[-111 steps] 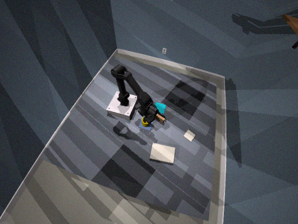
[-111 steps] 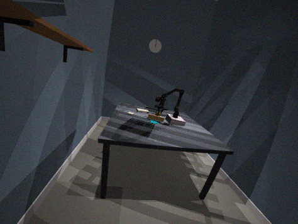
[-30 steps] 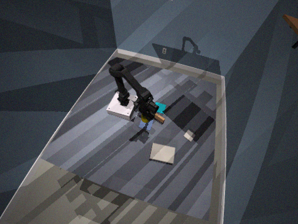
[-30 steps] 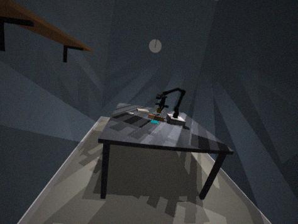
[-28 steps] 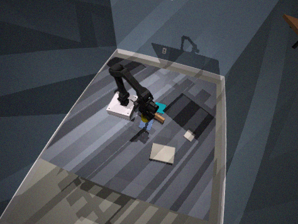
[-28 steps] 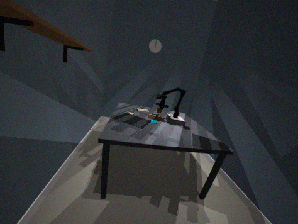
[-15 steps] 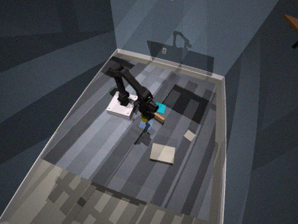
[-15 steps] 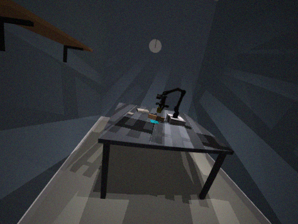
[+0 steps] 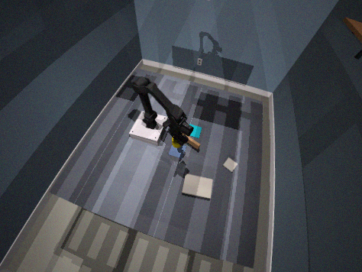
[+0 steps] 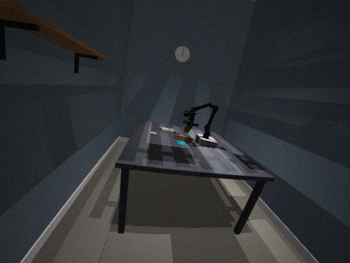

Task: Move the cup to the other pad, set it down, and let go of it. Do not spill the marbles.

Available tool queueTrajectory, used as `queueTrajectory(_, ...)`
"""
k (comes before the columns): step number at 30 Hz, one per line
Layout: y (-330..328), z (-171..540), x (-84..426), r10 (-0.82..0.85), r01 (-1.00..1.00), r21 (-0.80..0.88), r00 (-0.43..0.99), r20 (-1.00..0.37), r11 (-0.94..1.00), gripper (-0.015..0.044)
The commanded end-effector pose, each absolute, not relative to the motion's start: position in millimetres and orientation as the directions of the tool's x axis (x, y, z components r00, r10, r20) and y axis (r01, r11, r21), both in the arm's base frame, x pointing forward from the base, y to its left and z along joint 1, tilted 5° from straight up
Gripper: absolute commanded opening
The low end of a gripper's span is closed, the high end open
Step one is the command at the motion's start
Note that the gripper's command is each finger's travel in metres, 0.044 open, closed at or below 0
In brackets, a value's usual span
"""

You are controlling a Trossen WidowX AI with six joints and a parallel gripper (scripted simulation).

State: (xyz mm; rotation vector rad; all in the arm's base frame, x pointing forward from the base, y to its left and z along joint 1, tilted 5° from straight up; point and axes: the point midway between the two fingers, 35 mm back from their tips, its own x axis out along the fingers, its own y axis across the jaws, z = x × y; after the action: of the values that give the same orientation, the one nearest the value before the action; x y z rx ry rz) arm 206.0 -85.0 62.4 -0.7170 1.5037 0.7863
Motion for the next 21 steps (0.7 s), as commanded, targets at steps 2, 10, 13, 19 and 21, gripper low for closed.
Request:
queueTrajectory(2, -77.2, 62.3, 210.3, 0.007, -0.813, 0.063, -0.072, -0.997, 0.579, 0.0)
queueTrajectory(10, -64.7, 62.3, 216.1, 0.006, -0.813, 0.06, -0.069, -0.998, 0.579, 0.0)
queueTrajectory(13, -60.0, 62.3, 218.2, 0.006, -0.813, 0.059, -0.068, -0.998, 0.58, 0.0)
queueTrajectory(19, -50.6, 62.1, 222.2, 0.006, -0.813, 0.058, -0.067, -0.998, 0.58, 0.0)
queueTrajectory(21, -47.2, 62.0, 223.6, 0.006, -0.813, 0.058, -0.066, -0.998, 0.58, 0.0)
